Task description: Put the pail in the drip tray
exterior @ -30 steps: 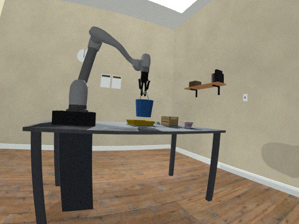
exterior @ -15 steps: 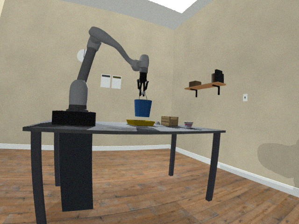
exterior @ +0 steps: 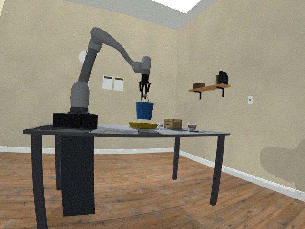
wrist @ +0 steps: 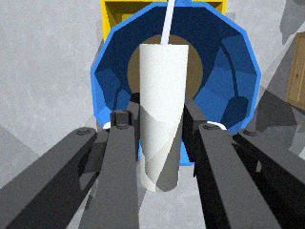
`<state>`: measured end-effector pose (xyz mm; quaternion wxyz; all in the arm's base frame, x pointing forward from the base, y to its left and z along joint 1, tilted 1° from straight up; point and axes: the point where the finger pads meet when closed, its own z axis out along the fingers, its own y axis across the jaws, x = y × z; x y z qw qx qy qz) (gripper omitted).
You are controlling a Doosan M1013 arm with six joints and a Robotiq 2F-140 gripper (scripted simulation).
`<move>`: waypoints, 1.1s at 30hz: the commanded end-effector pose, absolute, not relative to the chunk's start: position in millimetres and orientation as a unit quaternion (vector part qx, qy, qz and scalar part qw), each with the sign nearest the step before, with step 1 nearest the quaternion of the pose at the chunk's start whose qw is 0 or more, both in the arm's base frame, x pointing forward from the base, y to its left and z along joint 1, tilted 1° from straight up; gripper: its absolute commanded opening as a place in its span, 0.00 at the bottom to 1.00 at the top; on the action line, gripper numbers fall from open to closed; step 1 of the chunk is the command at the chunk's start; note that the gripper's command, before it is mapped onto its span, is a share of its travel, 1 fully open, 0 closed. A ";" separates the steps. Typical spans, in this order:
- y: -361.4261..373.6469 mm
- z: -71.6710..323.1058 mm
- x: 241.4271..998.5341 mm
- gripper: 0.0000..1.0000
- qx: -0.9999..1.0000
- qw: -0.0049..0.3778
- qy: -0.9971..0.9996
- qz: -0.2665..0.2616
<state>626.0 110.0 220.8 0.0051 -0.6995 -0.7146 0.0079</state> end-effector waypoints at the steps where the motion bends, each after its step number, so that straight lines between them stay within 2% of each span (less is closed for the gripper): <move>1: 116.0 224.9 626.1 0.10 -0.700 0.004 -0.714 0.003; 33: 127.0 225.1 625.0 0.10 -0.700 0.004 -0.714 0.003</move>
